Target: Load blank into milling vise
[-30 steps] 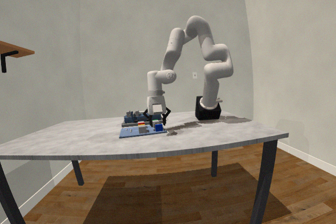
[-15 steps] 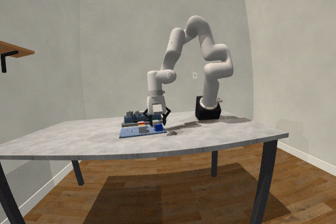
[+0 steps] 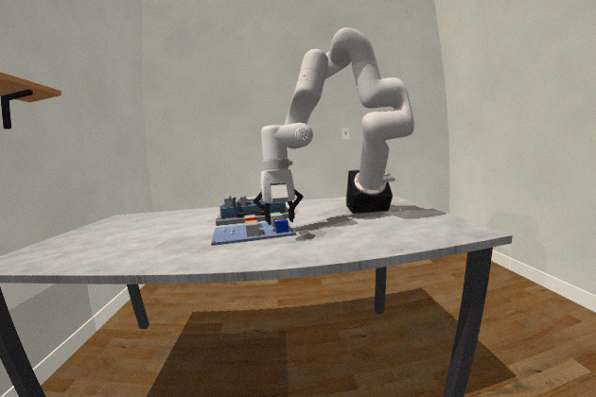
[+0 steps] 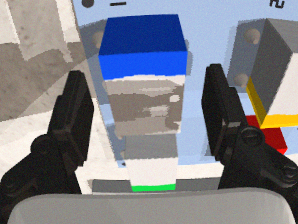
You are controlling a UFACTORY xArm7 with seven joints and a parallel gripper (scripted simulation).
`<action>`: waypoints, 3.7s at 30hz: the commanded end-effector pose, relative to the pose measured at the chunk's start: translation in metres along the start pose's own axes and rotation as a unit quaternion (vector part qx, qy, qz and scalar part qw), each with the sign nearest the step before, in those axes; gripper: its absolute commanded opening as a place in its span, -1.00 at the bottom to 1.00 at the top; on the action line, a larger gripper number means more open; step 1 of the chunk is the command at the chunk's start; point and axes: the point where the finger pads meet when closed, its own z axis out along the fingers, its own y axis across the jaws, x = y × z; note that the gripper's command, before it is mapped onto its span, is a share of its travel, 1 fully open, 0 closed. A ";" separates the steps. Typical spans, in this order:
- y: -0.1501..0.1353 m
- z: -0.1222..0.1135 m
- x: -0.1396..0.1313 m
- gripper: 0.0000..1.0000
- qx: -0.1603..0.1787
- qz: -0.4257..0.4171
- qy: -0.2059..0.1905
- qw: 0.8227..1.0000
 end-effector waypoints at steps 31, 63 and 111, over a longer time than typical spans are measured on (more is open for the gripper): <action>0.001 -0.001 0.000 -1.00 -0.001 0.000 0.000 1.000; 0.001 -0.001 0.000 -1.00 -0.001 0.000 0.000 1.000; 0.002 -0.070 -0.001 -1.00 -0.002 0.000 0.000 1.000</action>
